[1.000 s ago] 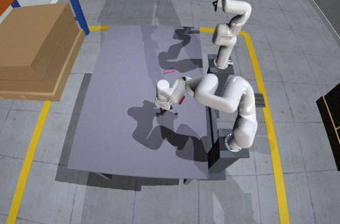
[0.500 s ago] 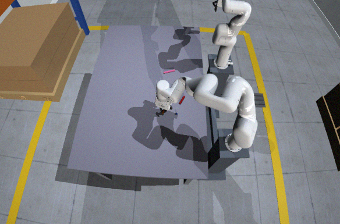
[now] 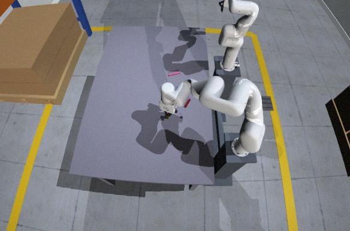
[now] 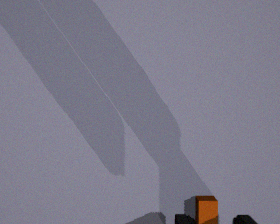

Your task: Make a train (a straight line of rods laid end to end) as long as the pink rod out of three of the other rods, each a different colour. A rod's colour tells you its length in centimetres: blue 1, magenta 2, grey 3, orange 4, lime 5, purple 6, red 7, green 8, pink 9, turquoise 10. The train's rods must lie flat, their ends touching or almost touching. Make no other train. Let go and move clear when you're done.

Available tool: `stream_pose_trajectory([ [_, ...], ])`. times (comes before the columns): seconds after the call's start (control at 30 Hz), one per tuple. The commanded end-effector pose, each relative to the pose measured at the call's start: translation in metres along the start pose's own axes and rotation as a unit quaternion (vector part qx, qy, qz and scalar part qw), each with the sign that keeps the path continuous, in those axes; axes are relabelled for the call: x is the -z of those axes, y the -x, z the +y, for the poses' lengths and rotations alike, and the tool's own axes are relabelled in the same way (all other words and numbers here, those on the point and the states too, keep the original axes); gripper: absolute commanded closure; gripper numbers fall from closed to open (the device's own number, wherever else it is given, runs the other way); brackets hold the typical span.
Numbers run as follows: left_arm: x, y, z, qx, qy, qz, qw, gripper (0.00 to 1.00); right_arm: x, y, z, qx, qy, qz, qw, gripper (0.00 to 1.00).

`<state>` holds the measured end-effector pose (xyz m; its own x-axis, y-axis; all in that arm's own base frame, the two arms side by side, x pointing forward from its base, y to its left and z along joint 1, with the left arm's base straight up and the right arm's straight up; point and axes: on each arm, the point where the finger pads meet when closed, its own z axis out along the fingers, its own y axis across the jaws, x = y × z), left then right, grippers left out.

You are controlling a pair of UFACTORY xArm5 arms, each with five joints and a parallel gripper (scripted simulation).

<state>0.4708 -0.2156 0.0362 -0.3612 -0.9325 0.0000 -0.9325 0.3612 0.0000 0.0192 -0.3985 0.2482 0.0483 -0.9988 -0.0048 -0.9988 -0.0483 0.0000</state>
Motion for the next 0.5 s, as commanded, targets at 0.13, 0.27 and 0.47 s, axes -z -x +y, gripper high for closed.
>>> stream_pose_trajectory([
  [0.13,-0.0014,-0.0001,-0.0018,0.000,-0.003,0.000,1.000,0.74,0.0018,-0.0011,0.0000,0.000,0.000,0.002,1.0000,0.00],
  [0.27,-0.0029,-0.0001,-0.0018,0.000,-0.003,0.000,1.000,0.74,0.0018,-0.0011,0.0000,0.000,0.000,0.002,1.0000,0.00],
  [0.47,-0.0071,-0.0001,-0.0018,0.000,-0.003,0.000,1.000,0.74,0.0018,-0.0011,0.0000,0.000,0.000,0.002,1.0000,0.00],
])
